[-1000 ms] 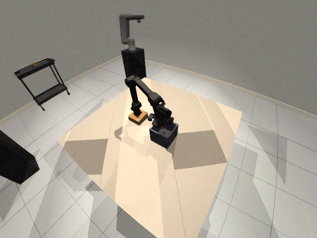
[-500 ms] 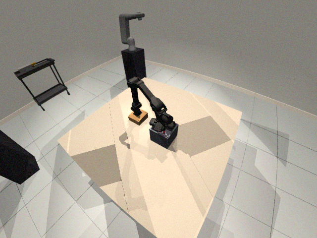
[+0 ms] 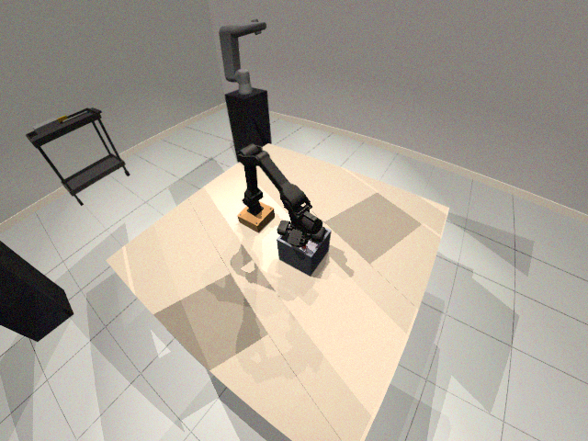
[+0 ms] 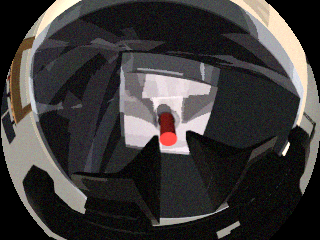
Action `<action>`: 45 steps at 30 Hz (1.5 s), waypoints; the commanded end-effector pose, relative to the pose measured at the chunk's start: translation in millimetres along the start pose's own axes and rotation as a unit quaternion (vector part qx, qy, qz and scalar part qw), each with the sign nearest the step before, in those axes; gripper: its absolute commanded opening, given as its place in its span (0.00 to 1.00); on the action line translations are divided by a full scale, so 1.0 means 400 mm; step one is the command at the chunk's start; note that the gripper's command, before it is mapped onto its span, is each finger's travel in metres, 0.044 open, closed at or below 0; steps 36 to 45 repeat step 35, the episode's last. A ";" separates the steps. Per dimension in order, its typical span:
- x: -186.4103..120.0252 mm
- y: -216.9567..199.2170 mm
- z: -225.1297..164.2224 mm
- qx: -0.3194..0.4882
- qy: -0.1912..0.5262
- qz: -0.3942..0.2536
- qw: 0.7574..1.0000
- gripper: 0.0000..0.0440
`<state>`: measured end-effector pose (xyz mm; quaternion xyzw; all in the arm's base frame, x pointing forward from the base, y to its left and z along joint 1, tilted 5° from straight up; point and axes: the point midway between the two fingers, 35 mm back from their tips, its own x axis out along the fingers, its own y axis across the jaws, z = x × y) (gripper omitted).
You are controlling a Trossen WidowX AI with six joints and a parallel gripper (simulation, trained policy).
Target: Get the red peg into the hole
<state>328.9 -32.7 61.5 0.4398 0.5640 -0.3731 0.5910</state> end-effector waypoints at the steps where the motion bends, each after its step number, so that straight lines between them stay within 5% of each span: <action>1: 0.023 0.000 0.012 0.001 0.021 -0.009 1.000 0.30; 25: -0.118 0.062 0.052 0.031 0.112 0.066 0.991 0.54; 32: -0.153 0.077 0.070 0.028 0.120 0.090 0.988 0.42; 45: -0.162 0.085 0.078 0.023 0.121 0.101 0.987 0.42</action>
